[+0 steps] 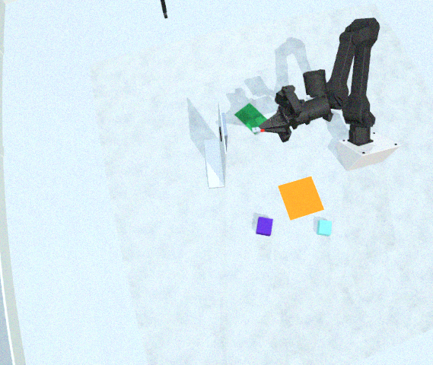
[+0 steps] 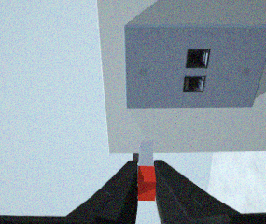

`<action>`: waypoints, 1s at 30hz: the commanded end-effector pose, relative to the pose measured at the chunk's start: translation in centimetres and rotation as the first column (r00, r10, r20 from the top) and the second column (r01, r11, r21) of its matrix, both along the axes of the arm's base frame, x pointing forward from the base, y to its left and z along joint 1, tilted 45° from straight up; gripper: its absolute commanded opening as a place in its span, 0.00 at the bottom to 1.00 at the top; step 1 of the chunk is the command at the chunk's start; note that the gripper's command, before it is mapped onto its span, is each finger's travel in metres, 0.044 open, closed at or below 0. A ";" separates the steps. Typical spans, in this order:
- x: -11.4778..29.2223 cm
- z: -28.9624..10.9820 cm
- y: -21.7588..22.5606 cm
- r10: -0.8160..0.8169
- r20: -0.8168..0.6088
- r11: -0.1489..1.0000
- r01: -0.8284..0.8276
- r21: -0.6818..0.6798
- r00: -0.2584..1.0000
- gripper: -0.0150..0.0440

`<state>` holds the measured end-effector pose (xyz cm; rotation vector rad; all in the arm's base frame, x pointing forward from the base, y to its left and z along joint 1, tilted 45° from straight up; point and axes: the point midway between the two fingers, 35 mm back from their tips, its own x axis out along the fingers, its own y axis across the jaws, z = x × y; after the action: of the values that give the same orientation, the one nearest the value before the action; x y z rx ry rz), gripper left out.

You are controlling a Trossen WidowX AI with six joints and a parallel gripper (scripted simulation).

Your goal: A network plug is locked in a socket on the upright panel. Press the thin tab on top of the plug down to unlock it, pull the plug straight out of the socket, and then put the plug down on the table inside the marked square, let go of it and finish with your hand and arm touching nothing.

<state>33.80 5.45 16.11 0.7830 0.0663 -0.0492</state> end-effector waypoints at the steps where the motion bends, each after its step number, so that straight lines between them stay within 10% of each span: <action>1: -0.4 1.1 0.4 -0.002 0.014 1.000 0.002 0.011 1.000 0.25; 30: -2.5 -12.8 4.3 -0.111 -0.542 0.988 0.149 0.026 0.833 0.25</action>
<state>31.79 9.49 4.74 0.8354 0.5156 -0.3539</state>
